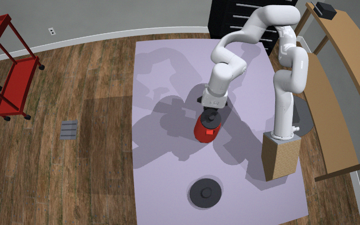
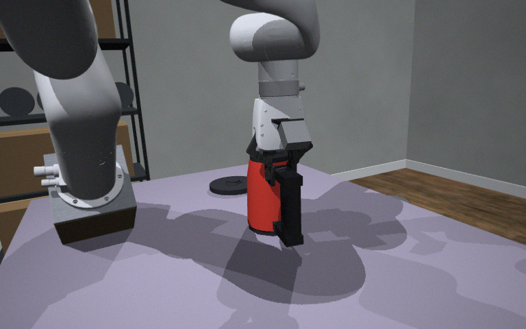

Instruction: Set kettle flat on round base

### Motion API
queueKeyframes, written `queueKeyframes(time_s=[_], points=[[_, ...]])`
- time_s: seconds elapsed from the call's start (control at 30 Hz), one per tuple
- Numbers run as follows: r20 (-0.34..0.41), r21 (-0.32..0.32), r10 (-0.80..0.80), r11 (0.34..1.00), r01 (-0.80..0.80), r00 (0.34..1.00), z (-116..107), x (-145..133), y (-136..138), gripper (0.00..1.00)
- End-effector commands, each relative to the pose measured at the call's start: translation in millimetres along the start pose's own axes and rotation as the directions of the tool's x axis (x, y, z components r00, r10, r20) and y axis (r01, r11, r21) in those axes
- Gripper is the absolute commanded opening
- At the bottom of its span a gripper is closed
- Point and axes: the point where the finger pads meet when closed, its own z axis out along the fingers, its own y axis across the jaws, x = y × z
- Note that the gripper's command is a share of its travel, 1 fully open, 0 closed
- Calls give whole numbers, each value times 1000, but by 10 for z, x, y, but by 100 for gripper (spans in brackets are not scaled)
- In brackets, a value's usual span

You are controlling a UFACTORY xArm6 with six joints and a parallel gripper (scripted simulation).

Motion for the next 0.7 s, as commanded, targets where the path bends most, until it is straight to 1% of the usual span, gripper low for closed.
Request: queueKeyframes(time_s=[0.0,0.33,0.67], points=[[1,2,1,1000,-1,1000,-8,-1,-9,0],[1,2,1,1000,-1,1000,-12,0,-9,0],[1,2,1,1000,-1,1000,-68,0,-10,0]])
